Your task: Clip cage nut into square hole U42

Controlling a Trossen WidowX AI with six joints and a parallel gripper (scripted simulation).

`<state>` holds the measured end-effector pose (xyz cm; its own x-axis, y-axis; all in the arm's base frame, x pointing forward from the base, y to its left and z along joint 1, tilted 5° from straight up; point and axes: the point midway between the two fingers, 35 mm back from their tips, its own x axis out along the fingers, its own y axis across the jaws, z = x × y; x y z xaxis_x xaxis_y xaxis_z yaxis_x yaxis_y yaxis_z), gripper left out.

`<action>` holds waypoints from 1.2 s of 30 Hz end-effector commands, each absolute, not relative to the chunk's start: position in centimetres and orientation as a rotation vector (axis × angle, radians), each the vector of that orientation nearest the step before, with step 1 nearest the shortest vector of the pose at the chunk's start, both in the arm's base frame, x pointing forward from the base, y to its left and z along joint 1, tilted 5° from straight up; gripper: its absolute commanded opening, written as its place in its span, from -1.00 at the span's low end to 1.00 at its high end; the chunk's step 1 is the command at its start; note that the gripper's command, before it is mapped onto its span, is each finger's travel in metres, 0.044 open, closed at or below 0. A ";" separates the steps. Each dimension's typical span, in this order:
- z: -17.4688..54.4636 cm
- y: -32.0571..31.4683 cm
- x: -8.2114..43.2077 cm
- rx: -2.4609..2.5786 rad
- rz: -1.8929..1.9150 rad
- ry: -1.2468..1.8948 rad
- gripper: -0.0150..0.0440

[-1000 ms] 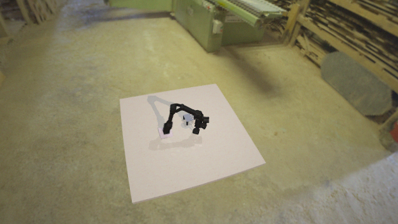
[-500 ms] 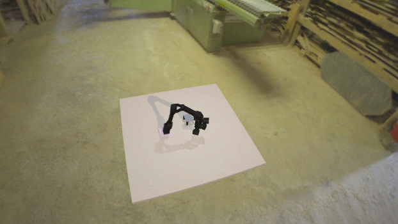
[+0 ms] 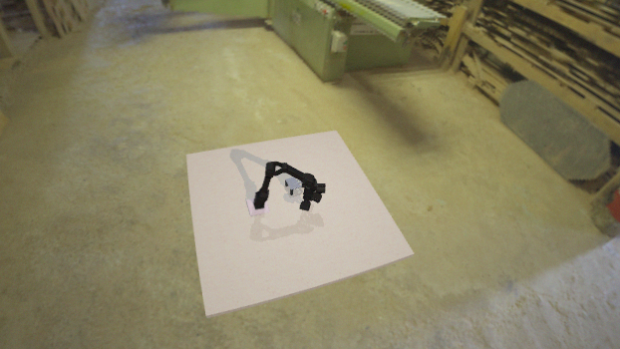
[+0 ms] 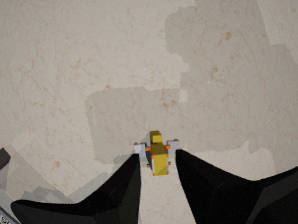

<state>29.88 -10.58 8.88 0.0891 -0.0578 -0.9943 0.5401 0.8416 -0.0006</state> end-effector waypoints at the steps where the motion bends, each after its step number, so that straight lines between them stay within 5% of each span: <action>1: 8.8 -10.7 29.9 0.411 -0.466 1.420 -0.08; 25: 8.8 -10.8 29.9 0.411 -0.466 1.420 -0.08; 29: 8.8 -10.7 29.9 0.417 -0.466 1.422 -0.40; 36: 8.8 -10.7 29.9 0.417 -0.466 1.422 -0.40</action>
